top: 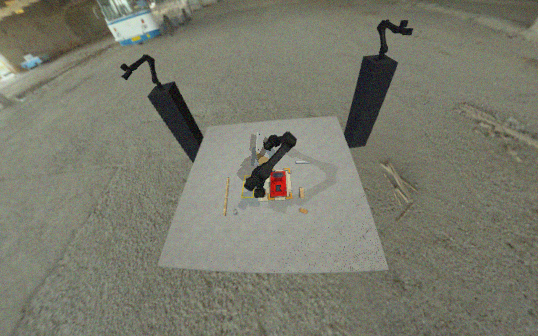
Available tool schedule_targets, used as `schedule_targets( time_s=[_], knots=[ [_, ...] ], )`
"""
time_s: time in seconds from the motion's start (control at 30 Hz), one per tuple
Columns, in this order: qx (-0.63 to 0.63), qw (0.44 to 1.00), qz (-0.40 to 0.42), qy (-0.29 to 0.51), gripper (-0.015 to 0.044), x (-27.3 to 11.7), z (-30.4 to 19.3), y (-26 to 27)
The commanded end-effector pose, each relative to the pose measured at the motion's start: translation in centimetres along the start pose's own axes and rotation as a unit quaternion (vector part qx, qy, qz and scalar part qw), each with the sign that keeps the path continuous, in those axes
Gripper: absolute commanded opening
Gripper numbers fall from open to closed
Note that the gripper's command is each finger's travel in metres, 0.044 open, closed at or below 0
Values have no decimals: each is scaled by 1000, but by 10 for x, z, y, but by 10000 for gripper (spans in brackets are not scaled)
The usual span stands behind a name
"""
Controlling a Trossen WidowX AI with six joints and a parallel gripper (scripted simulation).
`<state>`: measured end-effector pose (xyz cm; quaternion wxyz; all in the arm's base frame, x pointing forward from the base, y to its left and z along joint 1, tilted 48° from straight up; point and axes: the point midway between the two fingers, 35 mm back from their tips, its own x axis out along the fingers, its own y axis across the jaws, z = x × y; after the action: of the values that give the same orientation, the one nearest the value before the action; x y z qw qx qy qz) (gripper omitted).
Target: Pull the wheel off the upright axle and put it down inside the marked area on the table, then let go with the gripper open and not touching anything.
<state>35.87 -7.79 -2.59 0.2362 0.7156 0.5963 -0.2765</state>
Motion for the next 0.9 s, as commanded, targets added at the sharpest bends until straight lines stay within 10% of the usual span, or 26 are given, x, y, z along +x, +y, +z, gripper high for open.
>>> schedule_targets(
  time_s=[0.0,0.87],
  knots=[
    [0,1000,0,0,0,-1,0,0],
    [0,1000,1,0,0,-10,0,0]
  ],
)
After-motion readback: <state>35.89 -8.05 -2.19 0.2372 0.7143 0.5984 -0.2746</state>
